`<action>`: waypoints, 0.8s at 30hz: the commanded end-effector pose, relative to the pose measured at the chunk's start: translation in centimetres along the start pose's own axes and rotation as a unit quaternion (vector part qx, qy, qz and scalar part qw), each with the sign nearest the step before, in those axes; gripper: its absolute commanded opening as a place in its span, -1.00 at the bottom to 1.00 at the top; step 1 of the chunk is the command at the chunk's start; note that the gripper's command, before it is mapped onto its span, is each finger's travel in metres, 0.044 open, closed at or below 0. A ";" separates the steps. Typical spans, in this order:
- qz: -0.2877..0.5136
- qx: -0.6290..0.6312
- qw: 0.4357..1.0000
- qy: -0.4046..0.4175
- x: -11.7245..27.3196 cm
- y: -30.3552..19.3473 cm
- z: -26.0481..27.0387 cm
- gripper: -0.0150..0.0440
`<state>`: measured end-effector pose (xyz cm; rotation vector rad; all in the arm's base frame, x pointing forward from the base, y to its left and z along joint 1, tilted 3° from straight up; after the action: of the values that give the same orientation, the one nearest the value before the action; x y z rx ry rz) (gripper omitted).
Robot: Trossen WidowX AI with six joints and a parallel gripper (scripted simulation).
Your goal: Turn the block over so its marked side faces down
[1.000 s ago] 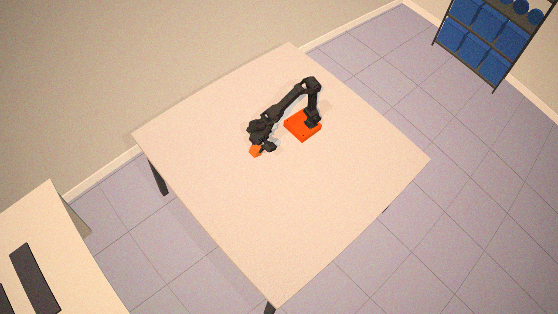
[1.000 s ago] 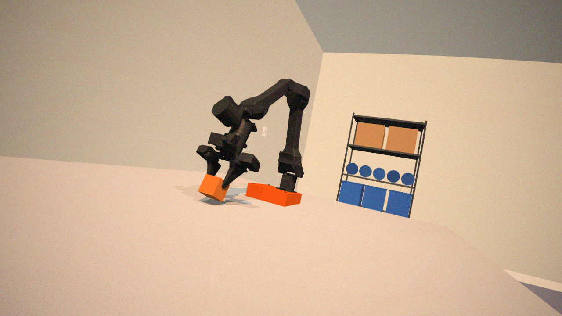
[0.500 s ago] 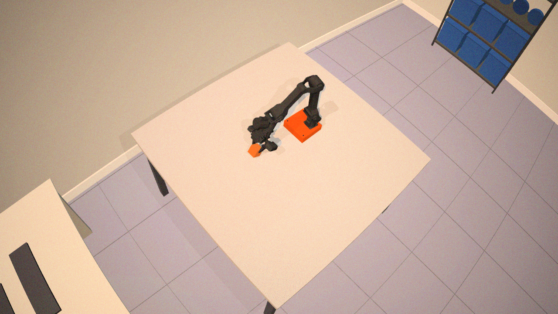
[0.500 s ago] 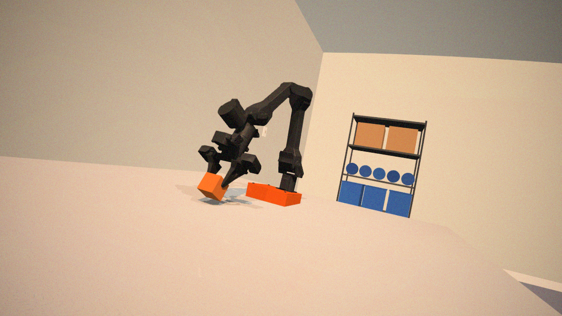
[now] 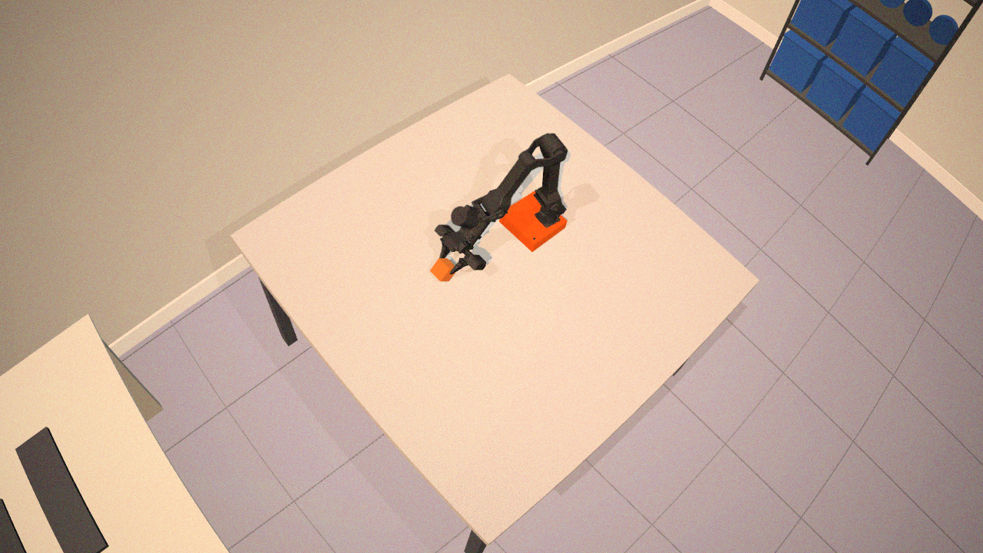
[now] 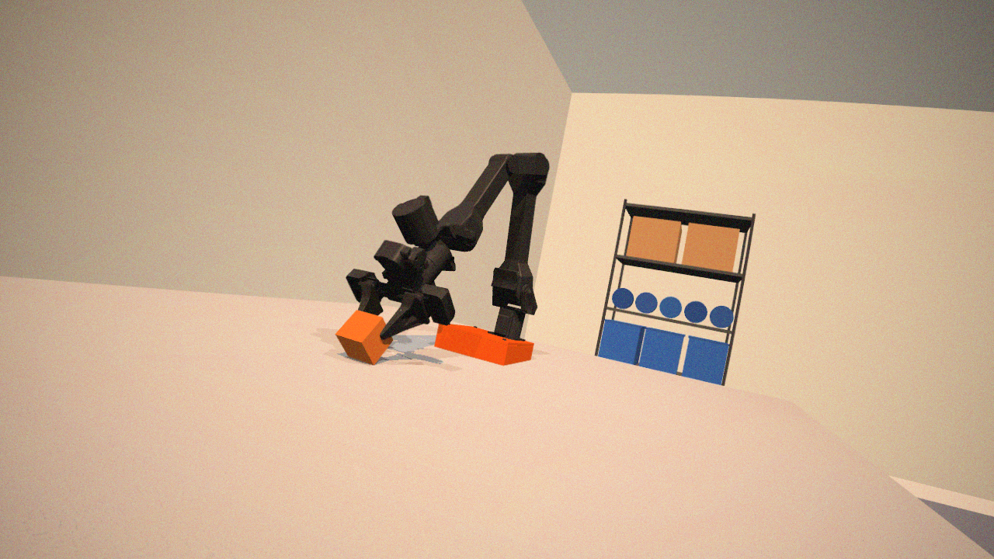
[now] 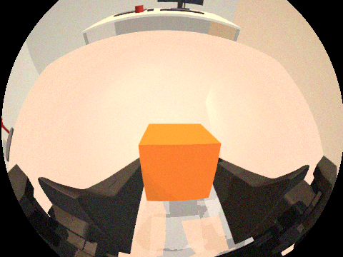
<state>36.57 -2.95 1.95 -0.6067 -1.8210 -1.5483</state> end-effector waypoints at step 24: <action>-0.153 0.001 0.988 -0.018 0.7 -2.1 0.7 -0.49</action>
<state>34.72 -2.76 1.10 -0.3843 -2.0112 -1.7267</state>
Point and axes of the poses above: the point midway between the two fingers, 35 mm back from their tips, its own x axis back along the fingers, its own z axis across the jaws, y = z × x, the point moved 1 cm from there along x, back along the fingers, and after that the axes turned 8 degrees about x, right-handed, at the moved point
